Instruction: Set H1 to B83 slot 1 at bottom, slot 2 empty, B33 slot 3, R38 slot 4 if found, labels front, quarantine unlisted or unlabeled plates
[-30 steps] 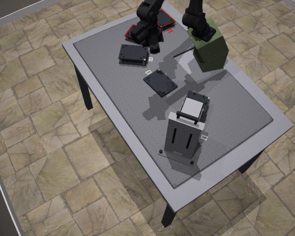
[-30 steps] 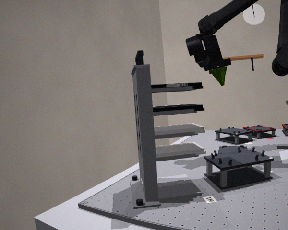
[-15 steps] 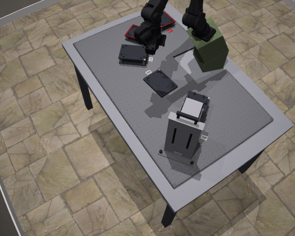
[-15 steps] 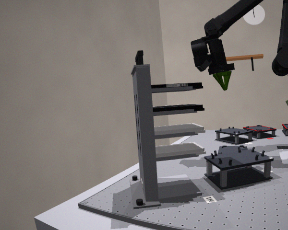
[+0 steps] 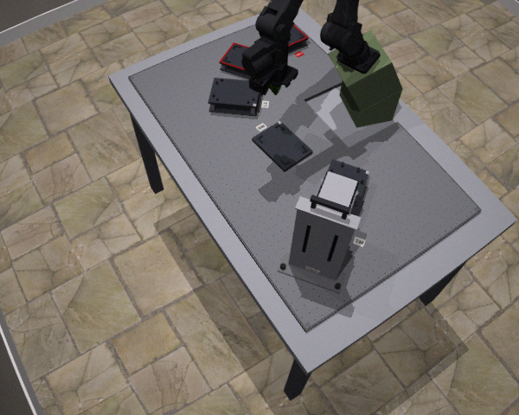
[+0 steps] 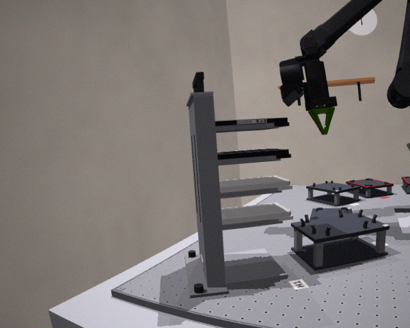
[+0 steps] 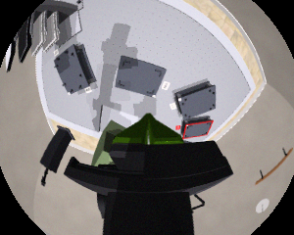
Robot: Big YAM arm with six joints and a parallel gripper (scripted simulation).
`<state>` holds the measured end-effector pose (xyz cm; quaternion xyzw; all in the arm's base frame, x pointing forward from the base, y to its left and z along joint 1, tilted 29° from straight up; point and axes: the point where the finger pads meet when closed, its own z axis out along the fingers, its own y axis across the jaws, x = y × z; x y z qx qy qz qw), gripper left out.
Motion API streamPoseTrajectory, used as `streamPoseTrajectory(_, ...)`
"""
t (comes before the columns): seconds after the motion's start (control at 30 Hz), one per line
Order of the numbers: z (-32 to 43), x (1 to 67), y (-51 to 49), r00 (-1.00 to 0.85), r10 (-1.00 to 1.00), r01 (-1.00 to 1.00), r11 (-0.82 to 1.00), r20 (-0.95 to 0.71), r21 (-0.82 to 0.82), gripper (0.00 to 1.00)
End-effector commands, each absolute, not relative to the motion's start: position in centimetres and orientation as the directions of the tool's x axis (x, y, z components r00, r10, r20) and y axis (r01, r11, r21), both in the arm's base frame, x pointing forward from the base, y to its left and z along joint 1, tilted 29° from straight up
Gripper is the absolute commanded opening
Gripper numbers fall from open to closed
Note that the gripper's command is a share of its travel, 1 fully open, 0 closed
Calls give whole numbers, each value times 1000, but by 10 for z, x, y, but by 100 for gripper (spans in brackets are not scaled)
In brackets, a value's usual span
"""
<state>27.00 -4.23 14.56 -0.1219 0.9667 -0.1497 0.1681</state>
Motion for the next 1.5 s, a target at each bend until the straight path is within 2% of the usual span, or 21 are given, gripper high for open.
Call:
streamPoseTrajectory(0.0,151,275,-43,-912,-170,-59,955,-373,-291,0)
streamPoseTrajectory(0.33,131,274,-41,-886,58,152,973,-460,-171,0)
streamPoseTrajectory(0.53,150,283,-42,-843,135,229,966,-520,-119,0)
streamPoseTrajectory(0.8,162,268,-33,-859,124,212,969,-497,-125,0)
streamPoseTrajectory(1.13,165,285,-5,-854,126,213,970,-504,-118,0)
streamPoseTrajectory(1.47,145,281,26,-852,103,190,974,-513,-120,0)
